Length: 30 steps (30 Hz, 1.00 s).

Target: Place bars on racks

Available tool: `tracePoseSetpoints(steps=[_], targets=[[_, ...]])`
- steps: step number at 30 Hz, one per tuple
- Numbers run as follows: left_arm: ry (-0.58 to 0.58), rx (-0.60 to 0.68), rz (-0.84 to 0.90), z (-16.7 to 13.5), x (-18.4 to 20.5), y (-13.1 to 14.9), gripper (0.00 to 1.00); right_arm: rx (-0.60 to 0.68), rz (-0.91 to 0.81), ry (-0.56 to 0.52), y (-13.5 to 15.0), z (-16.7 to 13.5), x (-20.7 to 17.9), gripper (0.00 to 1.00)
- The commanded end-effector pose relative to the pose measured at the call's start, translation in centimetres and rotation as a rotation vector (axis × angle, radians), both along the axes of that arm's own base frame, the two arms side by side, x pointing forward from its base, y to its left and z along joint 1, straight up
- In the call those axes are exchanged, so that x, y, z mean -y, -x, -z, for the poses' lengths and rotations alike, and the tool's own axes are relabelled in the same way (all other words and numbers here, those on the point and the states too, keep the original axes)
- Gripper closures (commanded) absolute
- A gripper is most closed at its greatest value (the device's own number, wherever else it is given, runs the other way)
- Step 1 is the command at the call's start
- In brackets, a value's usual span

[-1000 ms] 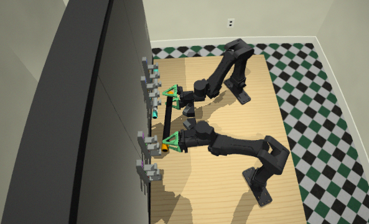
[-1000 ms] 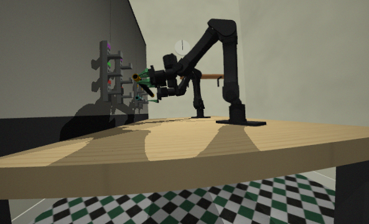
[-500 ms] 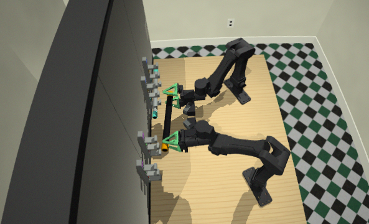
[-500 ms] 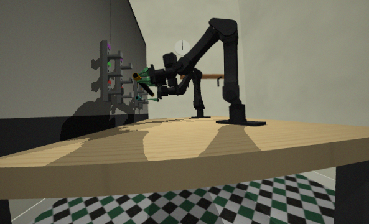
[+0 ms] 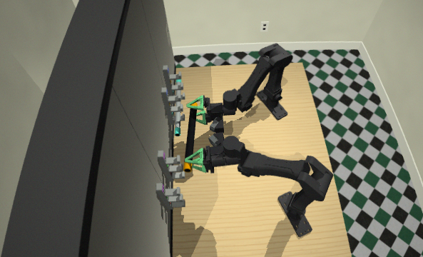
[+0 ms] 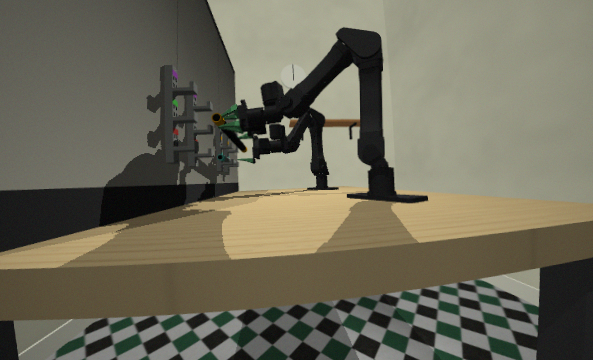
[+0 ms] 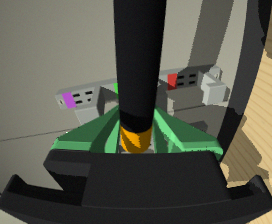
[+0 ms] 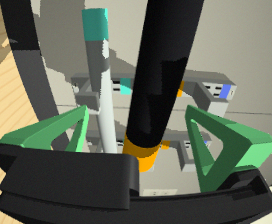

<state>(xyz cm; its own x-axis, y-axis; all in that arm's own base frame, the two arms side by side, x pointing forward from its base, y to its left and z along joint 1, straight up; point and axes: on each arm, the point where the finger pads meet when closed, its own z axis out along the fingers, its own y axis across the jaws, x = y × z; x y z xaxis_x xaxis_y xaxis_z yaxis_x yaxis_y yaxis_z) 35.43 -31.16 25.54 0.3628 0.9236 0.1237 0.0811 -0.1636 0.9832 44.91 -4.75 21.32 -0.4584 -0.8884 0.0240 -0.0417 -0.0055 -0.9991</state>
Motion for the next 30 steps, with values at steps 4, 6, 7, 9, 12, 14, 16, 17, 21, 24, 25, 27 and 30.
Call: tracePoseSetpoints(steps=[4,6,7,9,12,14,16,17,21,24,25,27,30], targets=[[0.162,0.078,-0.004,-5.5,0.4,-0.1,1.0,0.042,0.004,-0.005,0.1,-1.5,0.3,0.0],[0.162,0.078,-0.004,-5.5,0.4,0.0,1.0,0.042,0.004,-0.005,0.1,-1.5,0.3,0.0],[0.162,0.078,-0.004,-5.4,0.4,0.0,1.0,0.042,0.004,-0.005,0.1,-1.4,0.3,0.0],[0.162,0.078,-0.004,-5.3,0.4,0.0,1.0,0.042,0.004,-0.005,0.1,-1.4,0.3,0.0],[0.162,0.078,-0.004,-5.2,0.4,0.0,1.0,0.042,0.004,-0.005,0.1,-1.3,0.3,0.0],[0.162,0.078,-0.004,-5.2,0.4,0.0,1.0,0.042,0.004,-0.005,0.2,-1.2,0.3,0.0],[0.162,0.078,-0.004,-5.2,0.4,0.0,1.0,0.042,0.004,-0.005,0.2,-1.2,0.3,0.0],[0.162,0.078,-0.004,-5.1,0.4,0.0,1.0,0.042,0.004,-0.005,0.2,-1.2,0.3,0.07],[0.162,0.078,-0.004,-5.0,0.3,0.1,1.0,0.042,0.004,-0.005,0.2,-1.0,0.3,0.33],[0.162,0.078,-0.004,-4.9,0.3,0.1,1.0,0.042,0.004,-0.005,0.3,-0.9,0.2,0.53],[0.162,0.078,-0.004,-4.8,0.3,0.1,1.0,0.042,0.004,-0.005,0.3,-0.9,0.2,0.6],[0.162,0.078,-0.004,-4.7,0.3,0.1,1.0,0.042,0.004,-0.005,0.3,-0.8,0.2,0.73],[0.162,0.078,-0.004,-4.6,0.3,0.1,1.0,0.042,0.004,-0.005,0.3,-0.7,0.2,0.93]])
